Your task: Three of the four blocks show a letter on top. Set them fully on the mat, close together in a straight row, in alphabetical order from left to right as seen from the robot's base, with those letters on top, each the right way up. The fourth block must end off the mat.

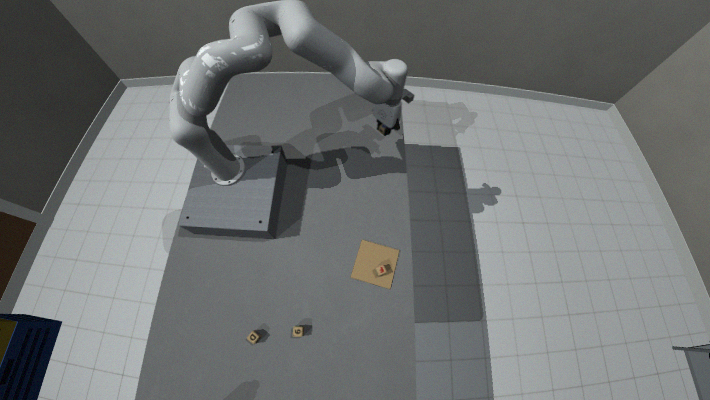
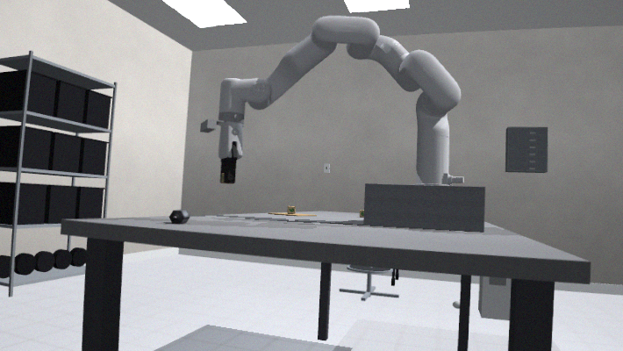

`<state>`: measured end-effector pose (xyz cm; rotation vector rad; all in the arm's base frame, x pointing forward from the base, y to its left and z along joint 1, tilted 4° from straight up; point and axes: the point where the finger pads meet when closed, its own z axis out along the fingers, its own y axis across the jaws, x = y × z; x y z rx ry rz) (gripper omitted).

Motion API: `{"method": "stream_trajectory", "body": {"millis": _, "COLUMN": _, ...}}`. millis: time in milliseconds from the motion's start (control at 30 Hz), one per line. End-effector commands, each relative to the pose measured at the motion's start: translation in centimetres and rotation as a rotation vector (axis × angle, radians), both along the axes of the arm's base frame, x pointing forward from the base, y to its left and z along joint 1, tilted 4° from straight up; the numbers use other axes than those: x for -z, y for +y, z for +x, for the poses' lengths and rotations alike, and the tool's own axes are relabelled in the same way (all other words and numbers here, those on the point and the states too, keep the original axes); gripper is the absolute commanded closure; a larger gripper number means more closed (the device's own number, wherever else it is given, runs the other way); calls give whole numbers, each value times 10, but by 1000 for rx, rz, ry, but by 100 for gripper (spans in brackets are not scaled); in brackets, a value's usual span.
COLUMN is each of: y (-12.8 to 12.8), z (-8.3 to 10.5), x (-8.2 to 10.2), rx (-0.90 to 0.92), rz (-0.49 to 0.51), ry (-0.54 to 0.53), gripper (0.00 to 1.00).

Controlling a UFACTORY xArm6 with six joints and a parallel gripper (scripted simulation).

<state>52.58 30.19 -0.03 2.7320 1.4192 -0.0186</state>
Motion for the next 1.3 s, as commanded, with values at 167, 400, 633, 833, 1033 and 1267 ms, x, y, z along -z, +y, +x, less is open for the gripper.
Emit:
{"method": "stream_trajectory", "body": {"millis": 167, "y": -91, "z": 48, "x": -10, "rx": -63, "rz": 4, "ry": 0, "gripper": 72}}
{"method": "stream_trajectory", "body": {"millis": 400, "y": -169, "z": 72, "x": -16, "rx": -115, "rz": 3, "ry": 3, "gripper": 72}}
{"method": "stream_trajectory", "body": {"millis": 633, "y": -265, "z": 88, "x": -23, "rx": -176, "rz": 1, "ry": 6, "gripper": 72}}
{"method": "stream_trajectory", "body": {"millis": 833, "y": -345, "z": 90, "x": -28, "rx": -226, "rz": -1, "ry": 9, "gripper": 72}}
{"method": "stream_trajectory", "body": {"millis": 1033, "y": -403, "z": 84, "x": -33, "rx": -262, "rz": -4, "ry": 11, "gripper": 72}}
{"method": "stream_trajectory", "body": {"millis": 1267, "y": -450, "z": 76, "x": -36, "rx": -292, "rz": -7, "ry": 13, "gripper": 72}}
